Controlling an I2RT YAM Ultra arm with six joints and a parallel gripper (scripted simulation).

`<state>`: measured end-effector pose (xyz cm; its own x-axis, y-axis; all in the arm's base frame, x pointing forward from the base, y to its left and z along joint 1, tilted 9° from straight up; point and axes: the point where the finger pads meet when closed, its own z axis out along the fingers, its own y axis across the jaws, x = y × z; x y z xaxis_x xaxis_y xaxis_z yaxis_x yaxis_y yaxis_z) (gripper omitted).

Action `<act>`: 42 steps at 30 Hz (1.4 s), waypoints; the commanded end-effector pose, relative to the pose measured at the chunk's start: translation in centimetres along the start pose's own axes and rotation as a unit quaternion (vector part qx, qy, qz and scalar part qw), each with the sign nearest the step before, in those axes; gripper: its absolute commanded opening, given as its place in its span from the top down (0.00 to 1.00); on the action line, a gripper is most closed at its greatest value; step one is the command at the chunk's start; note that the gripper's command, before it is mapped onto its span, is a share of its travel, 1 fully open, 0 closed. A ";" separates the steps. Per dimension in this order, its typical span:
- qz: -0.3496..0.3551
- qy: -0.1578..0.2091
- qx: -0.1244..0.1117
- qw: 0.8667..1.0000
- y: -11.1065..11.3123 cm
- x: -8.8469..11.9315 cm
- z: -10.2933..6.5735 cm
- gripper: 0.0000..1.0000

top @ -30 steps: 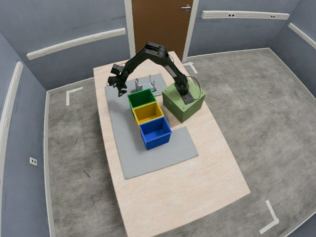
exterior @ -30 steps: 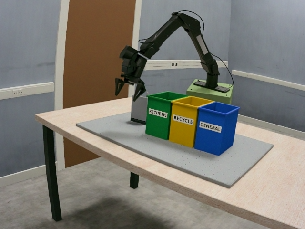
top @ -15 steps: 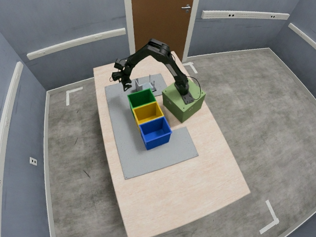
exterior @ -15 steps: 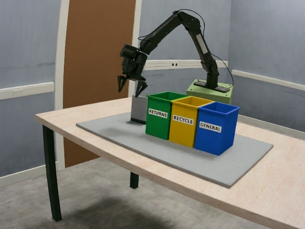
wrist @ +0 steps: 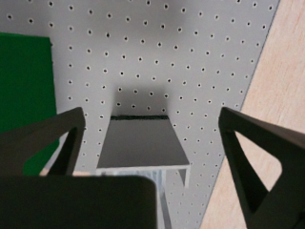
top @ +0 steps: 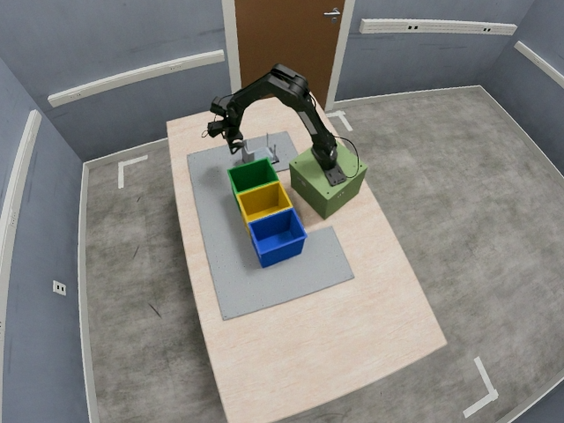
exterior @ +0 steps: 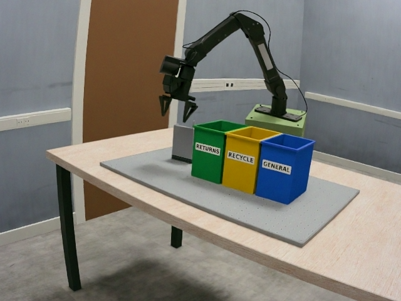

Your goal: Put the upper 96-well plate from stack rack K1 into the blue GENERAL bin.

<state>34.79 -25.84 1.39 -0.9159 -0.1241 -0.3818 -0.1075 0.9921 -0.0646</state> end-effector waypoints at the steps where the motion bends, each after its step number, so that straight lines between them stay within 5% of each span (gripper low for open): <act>1: -0.007 0.000 0.018 1.000 -1.4 0.6 -2.9 0.00; 3: -0.003 0.002 0.003 1.000 -0.5 1.7 -2.6 0.00; 4: -0.005 0.012 0.021 1.000 -1.9 1.2 -3.7 0.00; 7: -0.002 0.028 0.017 0.999 -2.0 2.6 -4.3 0.00; 9: 0.003 0.037 -0.003 0.999 -0.8 4.6 -3.9 0.00; 16: 0.004 0.060 0.006 0.998 -2.0 5.4 -5.7 0.00; 18: 0.009 0.066 -0.015 0.998 -0.6 7.2 -5.3 0.00; 20: 0.007 0.075 -0.001 0.997 -1.9 6.8 -6.4 0.00; 25: 0.015 0.100 -0.026 0.994 -0.3 10.0 -6.9 0.00; 30: 0.016 0.117 -0.025 0.993 -1.4 9.9 -8.2 0.00; 34: 0.021 0.124 -0.046 0.991 0.4 12.4 -8.5 0.00; 42: 0.011 0.112 -0.030 0.993 -0.7 11.1 -9.0 0.00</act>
<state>20.58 -26.84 3.33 -0.9880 -0.0812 -0.1315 -0.0886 0.9947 0.0517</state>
